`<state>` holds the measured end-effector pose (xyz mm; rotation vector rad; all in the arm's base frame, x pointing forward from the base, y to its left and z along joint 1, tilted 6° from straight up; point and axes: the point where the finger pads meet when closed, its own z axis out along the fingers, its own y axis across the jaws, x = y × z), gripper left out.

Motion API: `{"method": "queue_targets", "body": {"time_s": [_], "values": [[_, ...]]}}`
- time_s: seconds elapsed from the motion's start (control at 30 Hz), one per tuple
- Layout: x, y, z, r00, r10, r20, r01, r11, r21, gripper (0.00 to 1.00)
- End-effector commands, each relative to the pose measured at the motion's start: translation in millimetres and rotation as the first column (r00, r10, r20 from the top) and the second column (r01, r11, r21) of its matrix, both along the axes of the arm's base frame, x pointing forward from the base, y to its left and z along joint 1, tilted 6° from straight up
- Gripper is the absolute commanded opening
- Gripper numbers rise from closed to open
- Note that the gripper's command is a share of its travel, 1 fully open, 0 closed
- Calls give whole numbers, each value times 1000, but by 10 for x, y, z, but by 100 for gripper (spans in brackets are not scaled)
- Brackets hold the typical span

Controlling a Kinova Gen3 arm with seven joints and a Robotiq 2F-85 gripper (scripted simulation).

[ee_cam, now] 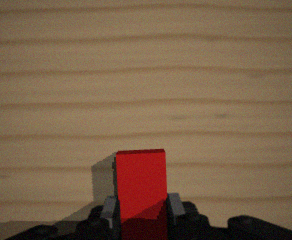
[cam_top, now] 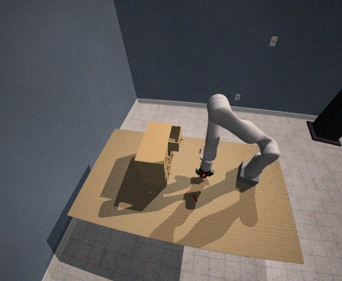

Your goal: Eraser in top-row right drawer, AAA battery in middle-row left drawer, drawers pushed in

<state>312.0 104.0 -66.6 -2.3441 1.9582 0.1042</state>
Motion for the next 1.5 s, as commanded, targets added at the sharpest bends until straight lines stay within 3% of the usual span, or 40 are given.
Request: {"method": "queue_targets", "body": {"time_s": [0.0,0.17,0.53,0.77,1.27,1.47], "values": [[19,-1,40,1000,0,6,0,1000,1,19],[18,-17,187,1000,0,6,0,1000,1,19],[13,-82,776,1000,0,6,0,1000,1,19],[12,-100,935,1000,0,6,0,1000,1,19],[14,-108,978,1000,-6,5,6,1000,1,19],[74,-176,962,993,-120,-11,120,993,-5,19]]}}
